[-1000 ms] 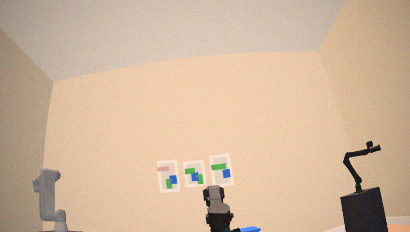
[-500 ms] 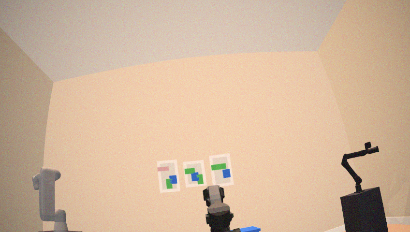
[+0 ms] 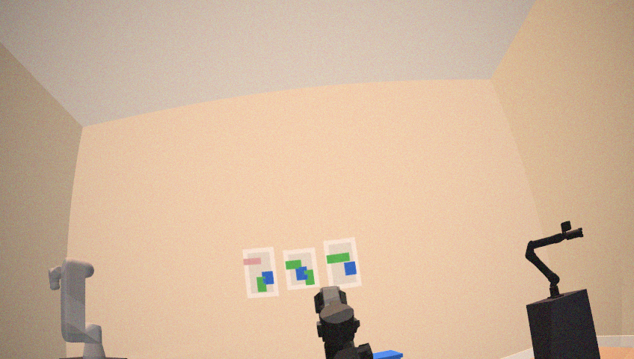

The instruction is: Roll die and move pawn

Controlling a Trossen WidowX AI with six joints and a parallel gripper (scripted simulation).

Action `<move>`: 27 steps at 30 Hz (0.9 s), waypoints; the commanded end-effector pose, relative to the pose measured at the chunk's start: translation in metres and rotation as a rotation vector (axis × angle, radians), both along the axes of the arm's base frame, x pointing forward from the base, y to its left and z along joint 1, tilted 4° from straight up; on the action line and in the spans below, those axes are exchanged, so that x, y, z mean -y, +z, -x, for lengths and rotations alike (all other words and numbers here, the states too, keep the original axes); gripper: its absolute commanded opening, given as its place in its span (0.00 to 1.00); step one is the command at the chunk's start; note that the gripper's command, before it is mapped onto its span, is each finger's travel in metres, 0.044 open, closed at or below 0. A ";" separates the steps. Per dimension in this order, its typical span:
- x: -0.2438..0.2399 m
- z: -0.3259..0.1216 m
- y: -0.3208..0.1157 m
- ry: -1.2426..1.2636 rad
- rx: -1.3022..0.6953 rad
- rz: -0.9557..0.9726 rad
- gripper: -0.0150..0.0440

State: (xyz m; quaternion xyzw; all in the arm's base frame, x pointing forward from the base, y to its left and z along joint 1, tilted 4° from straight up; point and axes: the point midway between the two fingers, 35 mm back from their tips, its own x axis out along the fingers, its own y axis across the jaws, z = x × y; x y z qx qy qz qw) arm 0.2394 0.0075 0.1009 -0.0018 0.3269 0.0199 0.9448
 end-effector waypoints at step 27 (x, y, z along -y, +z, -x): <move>0.000 -0.042 -0.017 -0.037 -0.738 -0.005 0.87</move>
